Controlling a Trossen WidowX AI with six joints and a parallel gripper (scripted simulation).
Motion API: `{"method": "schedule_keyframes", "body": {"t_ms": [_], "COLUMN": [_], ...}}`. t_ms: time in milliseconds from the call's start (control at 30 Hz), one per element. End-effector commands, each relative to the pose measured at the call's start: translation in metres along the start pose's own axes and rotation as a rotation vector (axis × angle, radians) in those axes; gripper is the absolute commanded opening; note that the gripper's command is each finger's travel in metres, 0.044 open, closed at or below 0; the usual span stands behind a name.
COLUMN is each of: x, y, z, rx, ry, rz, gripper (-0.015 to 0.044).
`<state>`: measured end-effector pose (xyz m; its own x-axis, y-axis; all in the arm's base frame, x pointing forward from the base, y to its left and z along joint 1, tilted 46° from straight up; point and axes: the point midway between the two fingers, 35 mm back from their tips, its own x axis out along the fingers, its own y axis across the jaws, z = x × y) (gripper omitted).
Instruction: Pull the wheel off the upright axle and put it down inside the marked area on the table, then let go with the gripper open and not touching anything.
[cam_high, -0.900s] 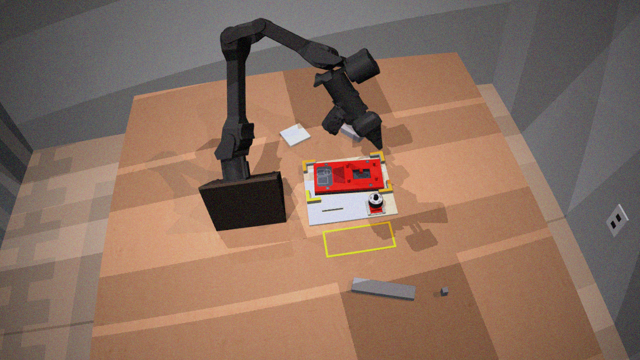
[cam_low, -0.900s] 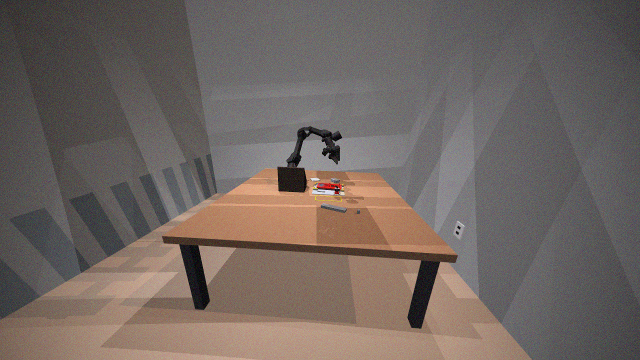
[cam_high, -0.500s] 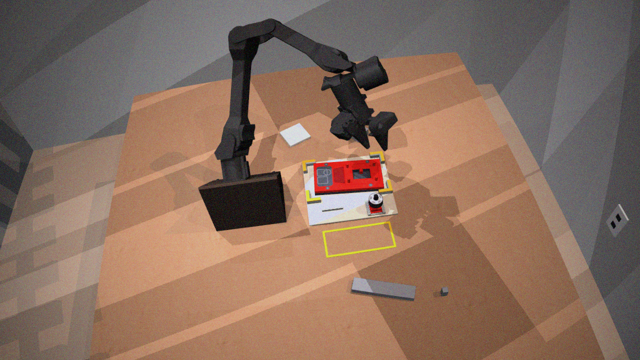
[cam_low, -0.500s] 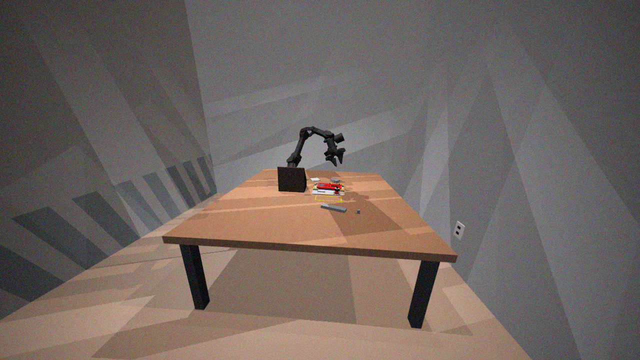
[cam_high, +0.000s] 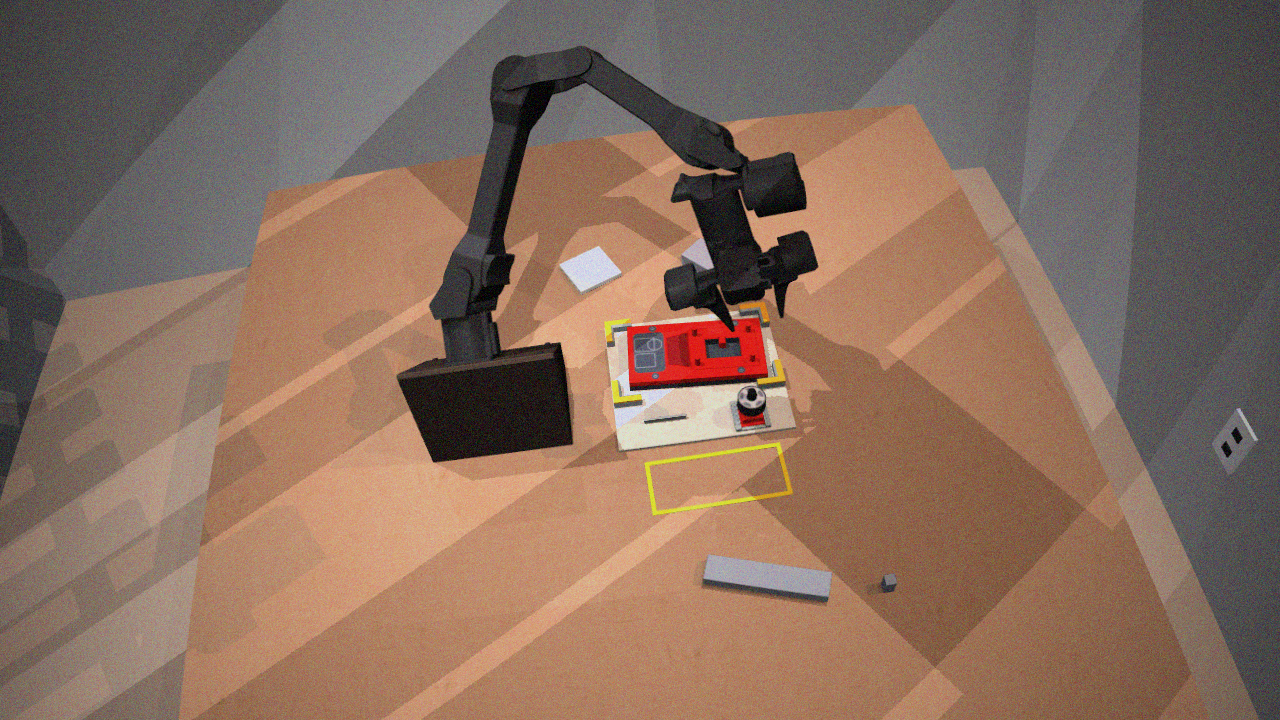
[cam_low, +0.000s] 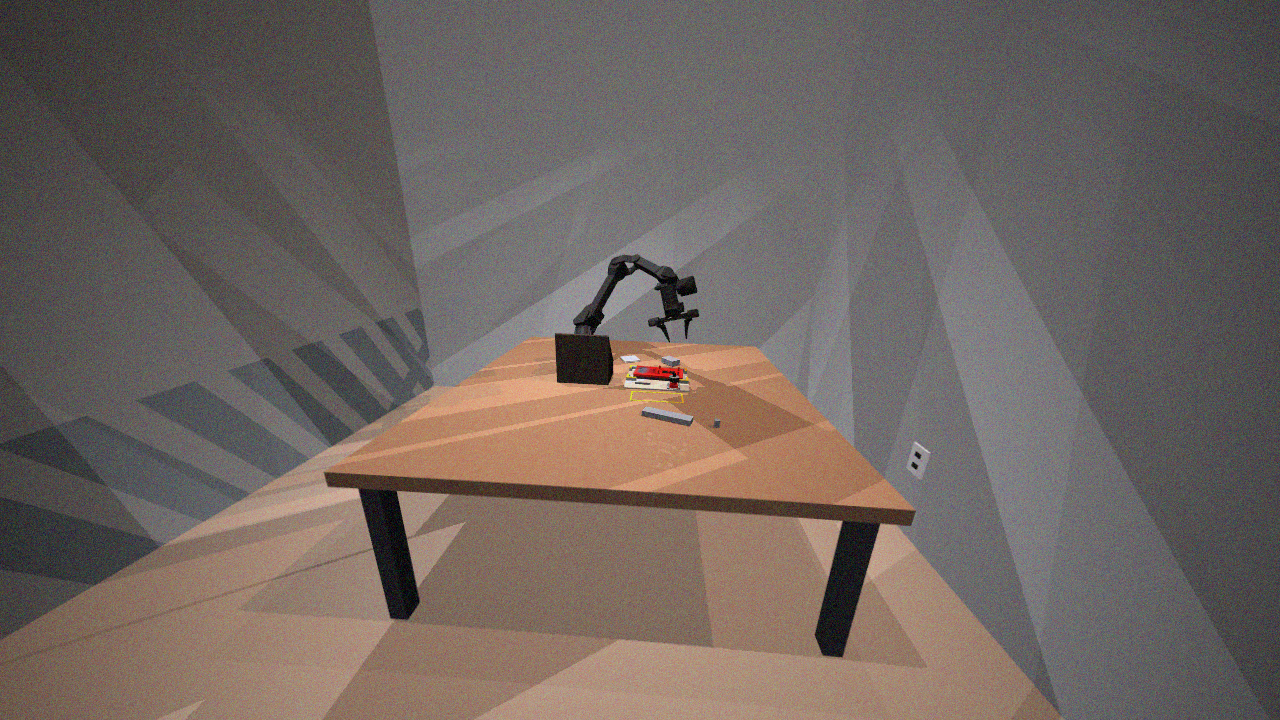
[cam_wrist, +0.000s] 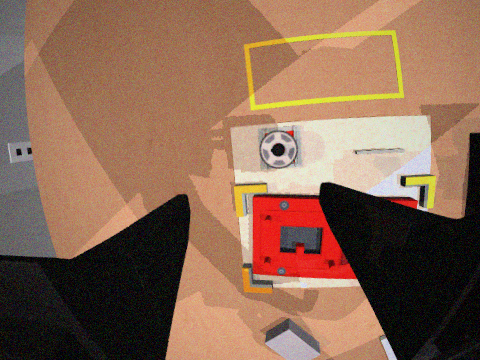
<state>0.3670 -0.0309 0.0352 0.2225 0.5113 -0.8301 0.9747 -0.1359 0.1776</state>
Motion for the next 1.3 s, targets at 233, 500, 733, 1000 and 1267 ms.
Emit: {"method": "schedule_keyframes", "body": {"t_ms": [233,500,733,1000,1267], "x": [0.05,0.073,0.076,0.076,0.076], "y": [-0.004,-0.009,-0.01,-0.01,-0.016], "z": [0.002,0.004,0.005,0.005,0.005], "rx": [-1.096,-1.552,-1.619,-1.619,-1.619], "ry": [0.239,0.374,0.391,0.391,0.391], "rz": [-0.075,-0.019,-0.006,-0.006,-0.006], "gripper": [0.03,0.03,0.03,0.03,0.03]}}
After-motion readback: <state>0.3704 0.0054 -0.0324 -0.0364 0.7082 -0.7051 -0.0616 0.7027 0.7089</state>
